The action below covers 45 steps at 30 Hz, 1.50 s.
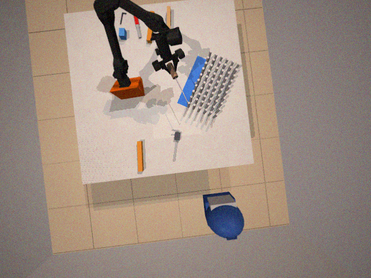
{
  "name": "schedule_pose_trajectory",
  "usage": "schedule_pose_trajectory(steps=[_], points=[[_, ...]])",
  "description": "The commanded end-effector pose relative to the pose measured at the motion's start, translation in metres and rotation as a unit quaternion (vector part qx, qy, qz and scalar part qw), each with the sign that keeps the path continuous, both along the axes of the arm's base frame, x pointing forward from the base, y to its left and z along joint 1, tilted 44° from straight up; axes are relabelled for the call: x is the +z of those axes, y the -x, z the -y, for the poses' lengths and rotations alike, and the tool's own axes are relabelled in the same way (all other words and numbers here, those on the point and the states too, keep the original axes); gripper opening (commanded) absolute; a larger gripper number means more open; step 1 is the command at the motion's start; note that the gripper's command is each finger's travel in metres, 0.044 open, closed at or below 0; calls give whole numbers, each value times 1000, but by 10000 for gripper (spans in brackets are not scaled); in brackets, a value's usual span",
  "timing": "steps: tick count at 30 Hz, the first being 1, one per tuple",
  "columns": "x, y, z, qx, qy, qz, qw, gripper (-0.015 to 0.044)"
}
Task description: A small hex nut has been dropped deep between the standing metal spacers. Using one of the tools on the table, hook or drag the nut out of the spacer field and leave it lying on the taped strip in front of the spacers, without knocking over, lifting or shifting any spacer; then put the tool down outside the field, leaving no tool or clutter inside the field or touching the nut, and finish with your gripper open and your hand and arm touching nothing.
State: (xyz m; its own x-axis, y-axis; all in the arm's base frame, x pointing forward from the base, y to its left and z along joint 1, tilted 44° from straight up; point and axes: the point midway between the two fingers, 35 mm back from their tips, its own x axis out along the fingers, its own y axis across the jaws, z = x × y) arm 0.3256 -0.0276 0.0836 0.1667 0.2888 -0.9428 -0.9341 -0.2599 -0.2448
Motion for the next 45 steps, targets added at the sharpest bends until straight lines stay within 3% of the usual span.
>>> schedule_pose_trajectory(steps=[1, 20, 45], points=[[-9, -5, 17, -37, 6, -30, 999, 0], [-64, -8, 90, -192, 16, -174, 966, 0], [-148, 27, 172, -355, 27, -347, 868, 0]])
